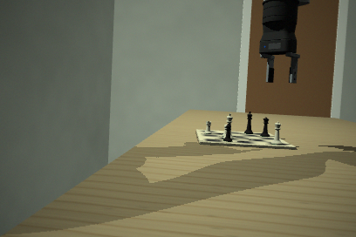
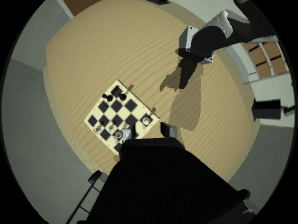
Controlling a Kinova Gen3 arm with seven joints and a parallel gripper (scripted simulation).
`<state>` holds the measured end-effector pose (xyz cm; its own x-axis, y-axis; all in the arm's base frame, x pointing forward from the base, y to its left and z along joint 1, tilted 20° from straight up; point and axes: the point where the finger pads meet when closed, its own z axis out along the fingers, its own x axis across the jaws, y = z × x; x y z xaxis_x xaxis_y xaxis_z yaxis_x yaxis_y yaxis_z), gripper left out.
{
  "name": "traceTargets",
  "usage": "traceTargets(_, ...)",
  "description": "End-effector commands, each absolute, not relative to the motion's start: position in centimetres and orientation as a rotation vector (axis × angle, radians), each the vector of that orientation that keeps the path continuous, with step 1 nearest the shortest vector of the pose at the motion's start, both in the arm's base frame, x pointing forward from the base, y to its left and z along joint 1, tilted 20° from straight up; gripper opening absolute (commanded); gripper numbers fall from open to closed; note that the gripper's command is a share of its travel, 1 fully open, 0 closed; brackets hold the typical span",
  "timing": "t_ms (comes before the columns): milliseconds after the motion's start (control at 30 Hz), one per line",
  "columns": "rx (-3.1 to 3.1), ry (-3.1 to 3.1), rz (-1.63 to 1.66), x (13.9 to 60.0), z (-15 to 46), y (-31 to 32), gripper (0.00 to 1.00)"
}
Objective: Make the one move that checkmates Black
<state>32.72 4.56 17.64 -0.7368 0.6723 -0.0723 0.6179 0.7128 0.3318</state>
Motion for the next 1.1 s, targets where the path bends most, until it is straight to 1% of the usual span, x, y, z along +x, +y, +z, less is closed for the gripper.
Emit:
traceTargets(0, 1.004, 2.741, 0.427, 32.7, 17.6, 4.5, 1.00)
traceTargets(467, 0.404, 2.844, 0.356, 33.0, 16.5, 4.5, 1.00)
traceTargets(533, 0.404, 2.844, 0.356, 33.0, 16.5, 4.5, 1.00)
traceTargets(1067, -0.318, 2.812, 0.249, 33.5, 15.5, 4.8, 1.00)
